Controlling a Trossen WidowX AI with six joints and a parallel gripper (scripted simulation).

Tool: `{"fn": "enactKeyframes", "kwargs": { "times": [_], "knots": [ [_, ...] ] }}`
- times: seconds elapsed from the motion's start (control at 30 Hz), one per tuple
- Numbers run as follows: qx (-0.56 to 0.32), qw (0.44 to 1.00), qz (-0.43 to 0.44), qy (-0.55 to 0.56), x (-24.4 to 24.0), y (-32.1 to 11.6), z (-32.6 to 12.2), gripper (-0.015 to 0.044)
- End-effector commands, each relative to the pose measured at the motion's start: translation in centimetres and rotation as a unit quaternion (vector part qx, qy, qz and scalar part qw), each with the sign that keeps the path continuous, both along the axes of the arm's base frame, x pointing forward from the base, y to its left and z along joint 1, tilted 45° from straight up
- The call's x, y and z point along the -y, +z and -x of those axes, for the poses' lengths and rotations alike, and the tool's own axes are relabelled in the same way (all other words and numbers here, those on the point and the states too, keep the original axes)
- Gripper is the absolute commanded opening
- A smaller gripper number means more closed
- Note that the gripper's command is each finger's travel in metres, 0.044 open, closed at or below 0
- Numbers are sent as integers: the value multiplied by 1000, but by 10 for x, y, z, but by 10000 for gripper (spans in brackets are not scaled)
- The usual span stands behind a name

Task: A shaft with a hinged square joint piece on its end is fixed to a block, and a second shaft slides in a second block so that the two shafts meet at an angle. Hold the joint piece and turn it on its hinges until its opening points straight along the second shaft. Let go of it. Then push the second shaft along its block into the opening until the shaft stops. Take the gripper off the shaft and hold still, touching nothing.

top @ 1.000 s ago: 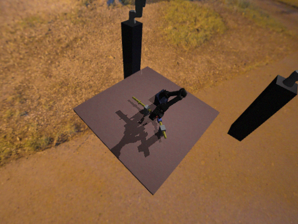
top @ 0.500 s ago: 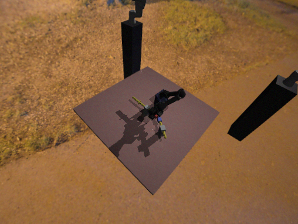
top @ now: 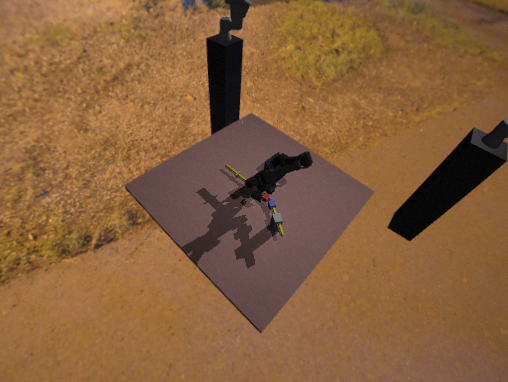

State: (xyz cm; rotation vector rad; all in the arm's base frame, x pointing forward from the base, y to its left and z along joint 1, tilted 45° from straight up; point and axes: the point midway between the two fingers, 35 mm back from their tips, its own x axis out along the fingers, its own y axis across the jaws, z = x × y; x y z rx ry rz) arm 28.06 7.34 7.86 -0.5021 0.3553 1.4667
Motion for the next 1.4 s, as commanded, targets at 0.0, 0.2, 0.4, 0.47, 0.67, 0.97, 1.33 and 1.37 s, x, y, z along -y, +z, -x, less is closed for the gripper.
{"fn": "enactKeyframes", "kwargs": {
  "times": [0.0,0.2,0.4,0.47,0.67,0.97,1.33,1.37],
  "knots": [
    [2,1000,-6,-1,0,1,0,440],
    [-48,998,3,-35,8,7,-3,440],
    [-130,987,8,-95,22,20,-6,440],
    [-156,981,10,-115,26,24,-6,440],
    [-235,956,13,-176,40,37,-7,440],
    [-347,899,15,-266,59,59,-4,440],
    [-470,801,11,-370,81,86,5,440],
    [-480,791,11,-379,82,88,6,440]
  ]
}}
